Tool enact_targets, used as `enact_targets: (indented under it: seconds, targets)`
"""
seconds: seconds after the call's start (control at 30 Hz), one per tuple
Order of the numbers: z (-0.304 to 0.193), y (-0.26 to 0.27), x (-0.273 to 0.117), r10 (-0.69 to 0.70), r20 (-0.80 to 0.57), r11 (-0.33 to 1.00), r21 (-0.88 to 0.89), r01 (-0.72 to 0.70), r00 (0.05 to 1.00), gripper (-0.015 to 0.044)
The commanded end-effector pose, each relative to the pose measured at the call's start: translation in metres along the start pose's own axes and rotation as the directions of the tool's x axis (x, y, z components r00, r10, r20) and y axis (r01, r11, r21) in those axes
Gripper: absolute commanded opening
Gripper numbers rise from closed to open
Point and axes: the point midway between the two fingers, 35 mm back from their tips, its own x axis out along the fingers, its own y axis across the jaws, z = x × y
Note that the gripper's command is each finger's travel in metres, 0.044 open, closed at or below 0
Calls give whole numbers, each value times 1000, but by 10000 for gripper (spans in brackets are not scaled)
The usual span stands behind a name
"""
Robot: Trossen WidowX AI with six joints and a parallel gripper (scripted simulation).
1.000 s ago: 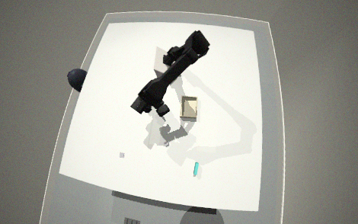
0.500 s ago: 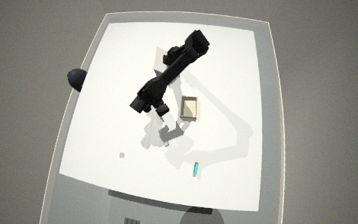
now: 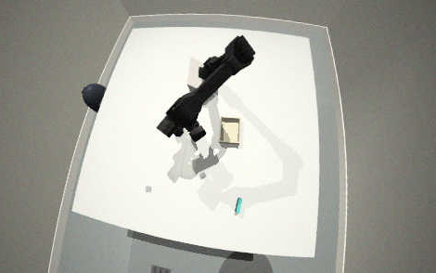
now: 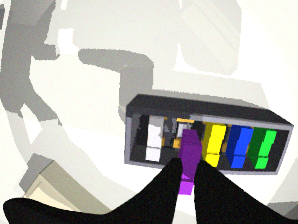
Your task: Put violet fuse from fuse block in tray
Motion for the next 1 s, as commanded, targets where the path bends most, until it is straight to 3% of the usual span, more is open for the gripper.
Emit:
enact_targets:
  seconds: [0.0,0.97]
  targets:
    - [0,0,-3,-4,3,1000,-4,4,1000,0]
    - [-11,15,-29,-7,8,1000,-2,7,1000,0]
